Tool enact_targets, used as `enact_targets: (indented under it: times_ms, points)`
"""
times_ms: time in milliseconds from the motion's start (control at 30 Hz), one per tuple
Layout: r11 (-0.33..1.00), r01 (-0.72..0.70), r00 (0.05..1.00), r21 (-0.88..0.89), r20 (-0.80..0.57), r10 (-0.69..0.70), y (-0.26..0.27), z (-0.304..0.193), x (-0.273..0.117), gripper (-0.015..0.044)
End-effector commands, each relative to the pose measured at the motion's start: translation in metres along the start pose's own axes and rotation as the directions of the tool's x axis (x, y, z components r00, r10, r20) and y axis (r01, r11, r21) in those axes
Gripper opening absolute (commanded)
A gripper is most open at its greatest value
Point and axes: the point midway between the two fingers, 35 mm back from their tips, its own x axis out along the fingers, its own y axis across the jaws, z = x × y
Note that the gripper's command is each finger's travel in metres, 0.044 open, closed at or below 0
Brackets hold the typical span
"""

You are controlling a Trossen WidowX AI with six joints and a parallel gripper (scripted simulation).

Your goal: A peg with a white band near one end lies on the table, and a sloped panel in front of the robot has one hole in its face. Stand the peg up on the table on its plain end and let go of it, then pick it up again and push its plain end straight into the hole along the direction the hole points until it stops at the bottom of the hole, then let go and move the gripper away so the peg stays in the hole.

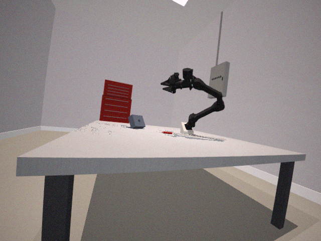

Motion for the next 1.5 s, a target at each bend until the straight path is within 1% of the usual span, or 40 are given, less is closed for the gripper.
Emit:
enact_targets:
  times_ms: [0, 267, 533, 700, 933, 1133, 1333, 1467]
  points:
    - [0.997, 0.035, 0.992, -0.064, -0.116, -0.042, -0.012, -0.021, 0.016, 0.044]
    - [0.982, 0.061, 0.932, -0.178, -0.343, -0.12, -0.035, -0.065, 0.038, 0.044]
    - [0.965, 0.031, 0.811, -0.262, -0.557, -0.177, -0.057, -0.109, 0.05, 0.044]
    - [0.957, -0.008, 0.71, -0.289, -0.676, -0.198, -0.07, -0.136, 0.052, 0.044]
    - [0.955, -0.077, 0.541, -0.286, -0.817, -0.201, -0.084, -0.172, 0.049, 0.044]
    - [0.961, -0.135, 0.375, -0.241, -0.91, -0.175, -0.093, -0.2, 0.042, 0.044]
    - [0.971, -0.176, 0.212, -0.162, -0.969, -0.123, -0.097, -0.224, 0.032, 0.044]
    - [0.972, -0.179, 0.195, -0.152, -0.974, -0.116, -0.098, -0.226, 0.031, 0.044]
